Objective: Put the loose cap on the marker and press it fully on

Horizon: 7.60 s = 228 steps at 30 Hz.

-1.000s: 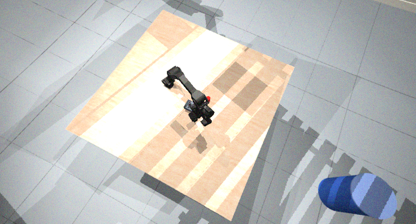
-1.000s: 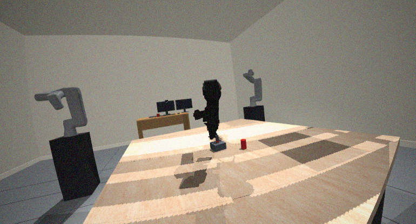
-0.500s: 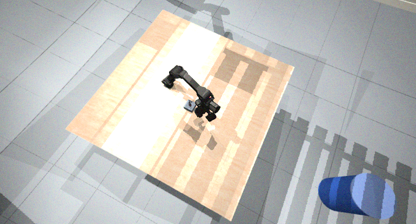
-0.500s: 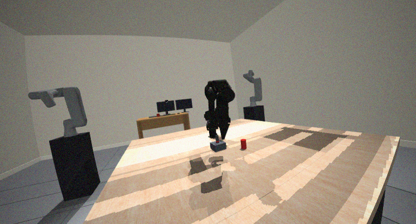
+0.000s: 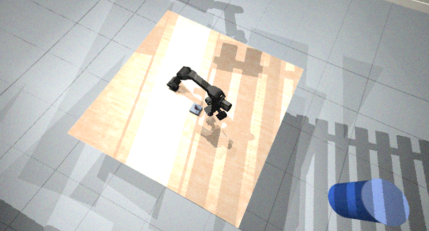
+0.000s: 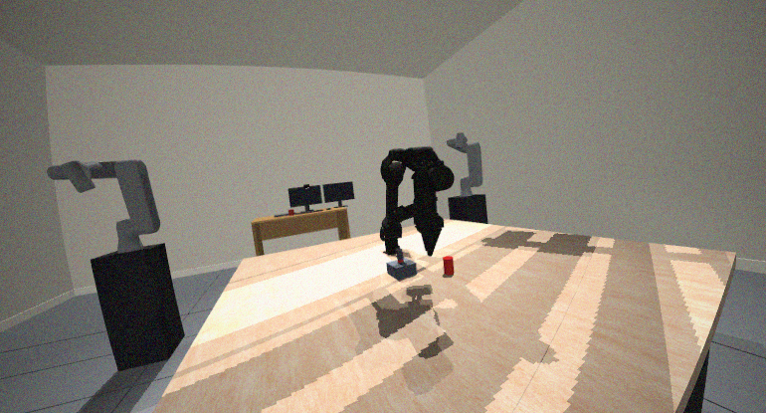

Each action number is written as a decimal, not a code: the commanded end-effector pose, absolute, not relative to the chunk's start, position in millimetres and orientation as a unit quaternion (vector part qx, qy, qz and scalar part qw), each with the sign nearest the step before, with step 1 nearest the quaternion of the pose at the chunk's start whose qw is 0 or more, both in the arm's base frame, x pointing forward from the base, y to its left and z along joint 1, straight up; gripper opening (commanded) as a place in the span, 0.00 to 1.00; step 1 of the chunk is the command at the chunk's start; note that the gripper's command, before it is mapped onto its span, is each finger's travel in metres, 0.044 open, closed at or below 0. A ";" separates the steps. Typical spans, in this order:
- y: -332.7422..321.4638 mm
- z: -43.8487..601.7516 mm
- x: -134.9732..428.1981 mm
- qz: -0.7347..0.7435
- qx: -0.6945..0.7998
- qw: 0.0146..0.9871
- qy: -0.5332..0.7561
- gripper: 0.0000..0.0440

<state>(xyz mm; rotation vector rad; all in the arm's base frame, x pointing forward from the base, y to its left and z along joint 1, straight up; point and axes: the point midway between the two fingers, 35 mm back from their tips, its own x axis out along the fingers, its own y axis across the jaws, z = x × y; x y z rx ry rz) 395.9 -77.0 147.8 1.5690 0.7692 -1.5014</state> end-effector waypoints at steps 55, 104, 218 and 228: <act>29.6 72.5 342.9 -0.622 0.504 0.369 0.472 0.62; -41.4 162.1 282.2 -0.597 0.530 0.389 0.460 0.18; -100.4 70.0 244.0 -0.565 0.521 0.436 0.469 0.20; -104.2 69.6 244.1 -0.557 0.515 0.452 0.469 0.24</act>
